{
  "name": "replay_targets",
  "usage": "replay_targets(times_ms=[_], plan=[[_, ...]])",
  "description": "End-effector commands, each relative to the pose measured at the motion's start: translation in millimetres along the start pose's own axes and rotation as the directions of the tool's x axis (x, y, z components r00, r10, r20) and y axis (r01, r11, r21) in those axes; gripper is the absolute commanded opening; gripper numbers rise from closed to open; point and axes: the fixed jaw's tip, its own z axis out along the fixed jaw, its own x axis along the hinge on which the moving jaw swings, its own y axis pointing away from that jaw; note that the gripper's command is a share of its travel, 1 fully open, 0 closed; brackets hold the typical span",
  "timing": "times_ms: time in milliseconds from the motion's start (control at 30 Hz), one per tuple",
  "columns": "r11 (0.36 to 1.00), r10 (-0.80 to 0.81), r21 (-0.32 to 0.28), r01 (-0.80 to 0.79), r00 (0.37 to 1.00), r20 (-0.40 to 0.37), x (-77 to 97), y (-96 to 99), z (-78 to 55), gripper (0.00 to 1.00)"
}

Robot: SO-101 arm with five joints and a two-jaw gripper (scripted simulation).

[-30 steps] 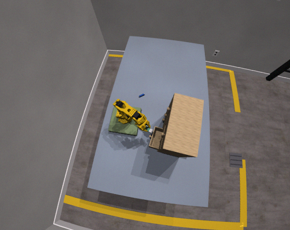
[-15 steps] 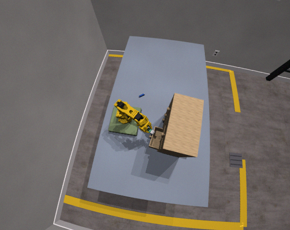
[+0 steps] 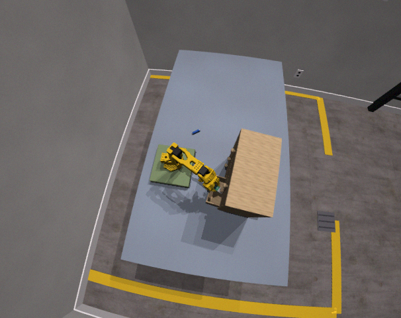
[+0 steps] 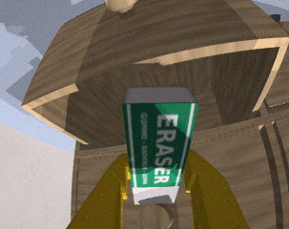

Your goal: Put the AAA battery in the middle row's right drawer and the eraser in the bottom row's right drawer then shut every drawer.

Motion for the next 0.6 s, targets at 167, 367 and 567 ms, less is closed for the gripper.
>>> replay_targets(times_ms=[167,367,567], plan=[[1.0,-0.003,0.001,0.003,1.0,-0.02,7.0,-0.1,-2.7,0.0],[1.0,-0.003,0.001,0.003,1.0,-0.02,7.0,-0.1,-2.7,0.0],[1.0,-0.003,0.001,0.003,1.0,-0.02,8.6,-0.1,-3.1,0.0]])
